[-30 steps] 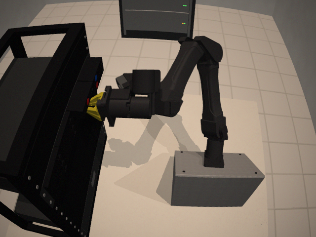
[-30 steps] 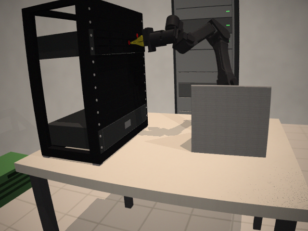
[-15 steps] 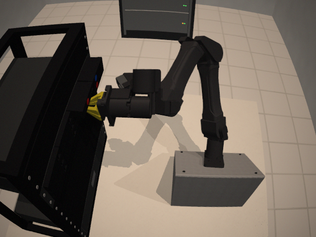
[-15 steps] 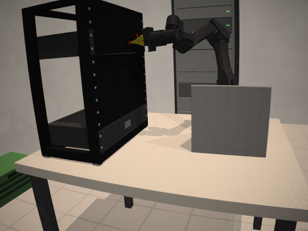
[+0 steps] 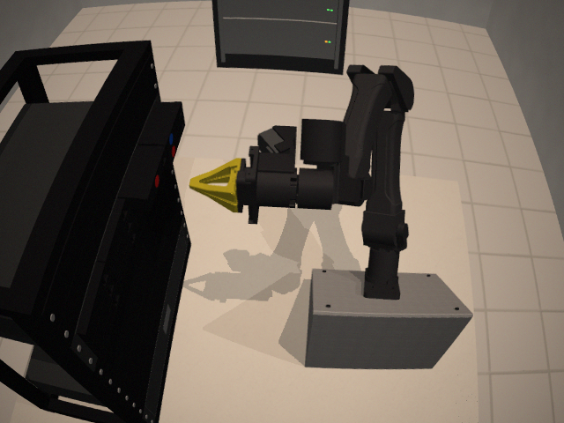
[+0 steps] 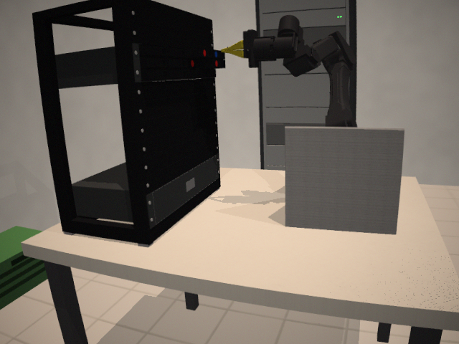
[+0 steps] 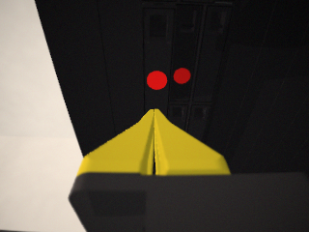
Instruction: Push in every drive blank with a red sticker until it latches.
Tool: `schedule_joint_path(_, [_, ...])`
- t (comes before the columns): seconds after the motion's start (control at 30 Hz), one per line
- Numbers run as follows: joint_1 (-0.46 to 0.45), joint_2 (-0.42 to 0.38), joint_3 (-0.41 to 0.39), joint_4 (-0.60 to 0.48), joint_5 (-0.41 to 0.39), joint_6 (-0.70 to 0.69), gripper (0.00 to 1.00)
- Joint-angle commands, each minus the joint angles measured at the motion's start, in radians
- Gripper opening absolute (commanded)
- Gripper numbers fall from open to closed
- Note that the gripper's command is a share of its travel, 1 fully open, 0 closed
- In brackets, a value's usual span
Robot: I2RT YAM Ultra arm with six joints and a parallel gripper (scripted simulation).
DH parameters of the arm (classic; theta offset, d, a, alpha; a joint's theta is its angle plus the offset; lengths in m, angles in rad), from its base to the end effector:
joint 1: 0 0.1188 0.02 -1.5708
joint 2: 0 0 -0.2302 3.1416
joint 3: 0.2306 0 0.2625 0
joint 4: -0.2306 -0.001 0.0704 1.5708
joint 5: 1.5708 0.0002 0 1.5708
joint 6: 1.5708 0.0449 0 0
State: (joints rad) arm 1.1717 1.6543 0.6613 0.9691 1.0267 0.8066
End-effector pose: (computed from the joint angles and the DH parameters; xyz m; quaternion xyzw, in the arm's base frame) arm 0.1599 0.2827 0.1645 0.2242 0.6752 0.3154 0.6279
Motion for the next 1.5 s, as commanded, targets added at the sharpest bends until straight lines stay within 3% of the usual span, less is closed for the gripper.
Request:
schedule_joint_path(0.0, [0.038,-0.038,-0.026,0.024,0.060,-0.010,0.00])
schedule_joint_path(0.13, [0.043,-0.042,0.003,0.027,0.066,-0.011,0.00])
schedule_joint_path(0.37, [0.066,-0.074,-0.054,-0.001,0.089,-0.017,0.00])
schedule_joint_path(0.43, [0.069,-0.080,-0.030,-0.004,0.092,-0.016,0.00])
schedule_joint_path(0.67, [0.000,-0.022,0.009,-0.008,0.031,-0.015,0.00])
schedule_joint_path(0.87, [-0.120,0.053,0.093,-0.015,-0.088,-0.017,0.00])
schedule_joint_path(1.47, [-0.109,0.054,0.112,-0.018,-0.098,-0.014,0.00])
